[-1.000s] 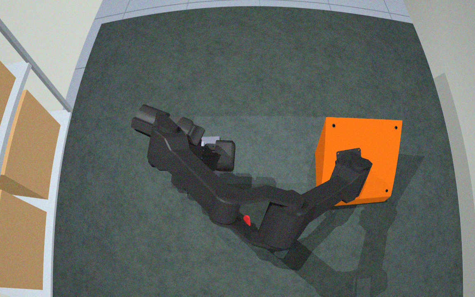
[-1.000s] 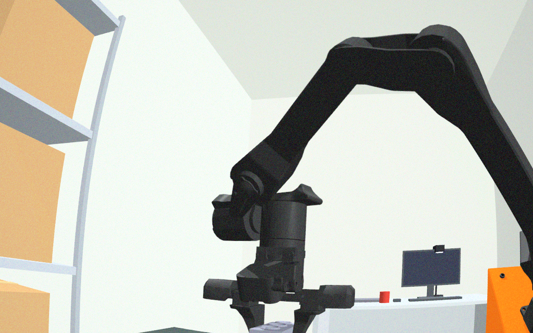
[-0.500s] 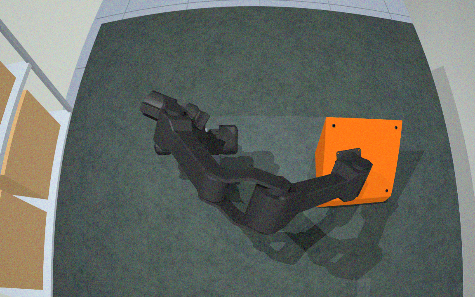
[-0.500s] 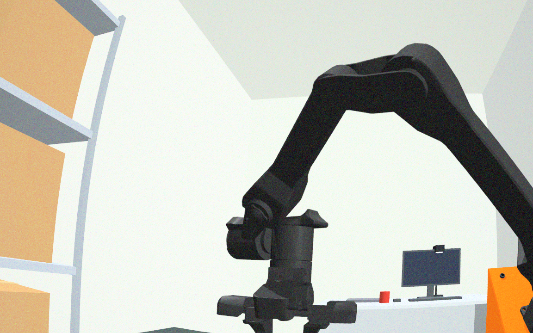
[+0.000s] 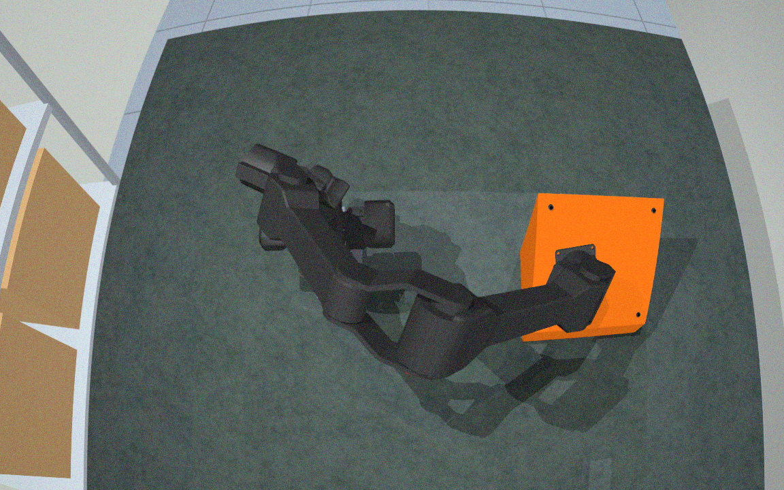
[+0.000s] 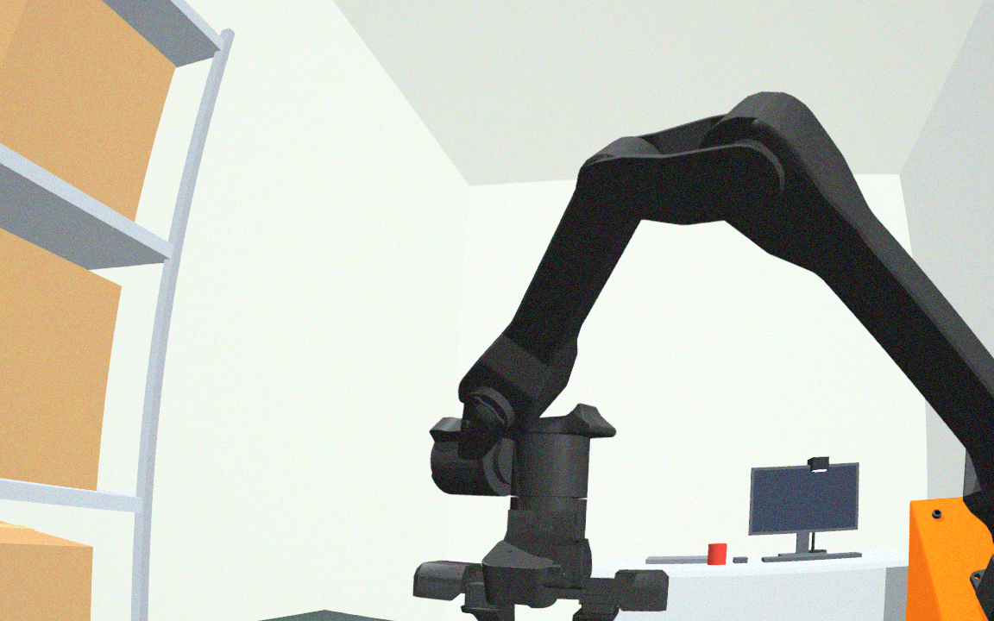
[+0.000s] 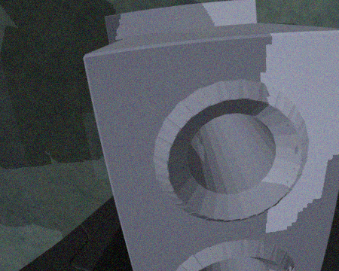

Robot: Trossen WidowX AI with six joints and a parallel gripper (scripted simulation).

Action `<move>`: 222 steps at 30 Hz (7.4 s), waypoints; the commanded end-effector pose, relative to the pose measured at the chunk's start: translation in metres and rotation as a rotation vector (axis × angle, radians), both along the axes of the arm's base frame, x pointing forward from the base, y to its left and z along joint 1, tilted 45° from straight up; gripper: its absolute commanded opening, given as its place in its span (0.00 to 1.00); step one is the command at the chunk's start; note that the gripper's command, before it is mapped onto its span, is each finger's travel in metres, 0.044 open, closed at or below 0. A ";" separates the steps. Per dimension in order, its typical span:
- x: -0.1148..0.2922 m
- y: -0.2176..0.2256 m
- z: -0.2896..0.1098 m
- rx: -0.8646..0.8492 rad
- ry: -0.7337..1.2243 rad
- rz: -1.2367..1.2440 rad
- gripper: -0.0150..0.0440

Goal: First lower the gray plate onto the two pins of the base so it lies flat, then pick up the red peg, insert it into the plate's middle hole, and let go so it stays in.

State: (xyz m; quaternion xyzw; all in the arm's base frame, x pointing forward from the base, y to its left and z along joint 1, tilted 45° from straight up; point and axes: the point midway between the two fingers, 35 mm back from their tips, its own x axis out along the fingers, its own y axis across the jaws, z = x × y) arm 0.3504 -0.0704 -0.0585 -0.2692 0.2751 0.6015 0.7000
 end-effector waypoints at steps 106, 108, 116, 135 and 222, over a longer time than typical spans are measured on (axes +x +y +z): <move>-0.020 -0.021 0.099 0.080 0.520 -0.530 1.00; -0.025 -0.011 0.108 0.102 0.643 -0.656 1.00; -0.044 0.021 0.136 0.169 1.016 -1.041 1.00; -0.081 0.065 0.165 0.271 1.575 -1.609 1.00; -0.092 0.152 0.103 0.331 1.906 -1.933 0.91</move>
